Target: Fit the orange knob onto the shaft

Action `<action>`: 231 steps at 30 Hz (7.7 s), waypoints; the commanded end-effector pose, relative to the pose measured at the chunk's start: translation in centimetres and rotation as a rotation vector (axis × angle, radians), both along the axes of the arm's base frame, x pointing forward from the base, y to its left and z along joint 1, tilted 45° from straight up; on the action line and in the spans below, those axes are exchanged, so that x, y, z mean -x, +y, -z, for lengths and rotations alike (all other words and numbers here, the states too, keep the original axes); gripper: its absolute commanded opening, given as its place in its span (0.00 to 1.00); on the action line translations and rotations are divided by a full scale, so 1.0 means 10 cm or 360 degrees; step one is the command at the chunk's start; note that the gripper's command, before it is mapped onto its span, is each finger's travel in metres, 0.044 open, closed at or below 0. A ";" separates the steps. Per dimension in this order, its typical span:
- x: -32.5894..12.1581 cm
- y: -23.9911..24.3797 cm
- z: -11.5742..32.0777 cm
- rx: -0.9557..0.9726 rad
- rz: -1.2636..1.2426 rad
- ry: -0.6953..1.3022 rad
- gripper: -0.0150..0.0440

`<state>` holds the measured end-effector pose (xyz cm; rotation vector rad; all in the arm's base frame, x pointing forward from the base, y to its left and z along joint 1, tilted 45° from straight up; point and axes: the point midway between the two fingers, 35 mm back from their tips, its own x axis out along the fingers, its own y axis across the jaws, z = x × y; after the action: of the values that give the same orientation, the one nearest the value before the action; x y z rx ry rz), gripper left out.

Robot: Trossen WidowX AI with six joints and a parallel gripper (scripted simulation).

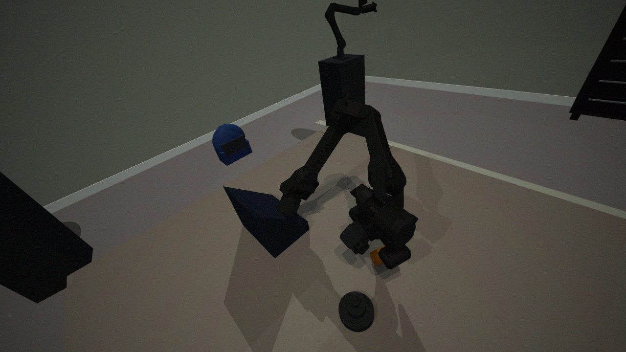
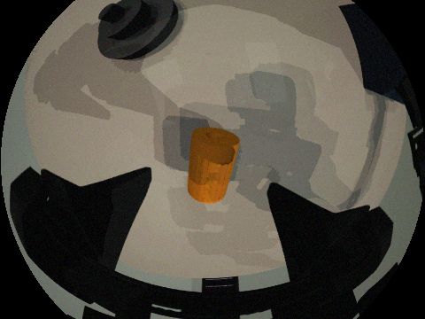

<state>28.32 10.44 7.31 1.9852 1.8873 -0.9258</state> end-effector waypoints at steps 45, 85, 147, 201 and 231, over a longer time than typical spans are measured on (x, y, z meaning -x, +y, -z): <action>0.04 0.31 0.31 -0.0012 0.0002 0.0011 0.64; -0.04 0.37 0.04 0.0666 -0.0174 0.0094 0.56; -0.15 0.71 -0.31 0.1680 -0.0435 0.0208 0.69; -0.18 0.13 -0.87 0.0783 -0.0207 0.0123 1.00; -0.29 0.07 -1.03 0.0128 -0.1131 -0.1188 1.00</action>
<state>31.16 11.08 17.49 1.5287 1.8535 -0.5488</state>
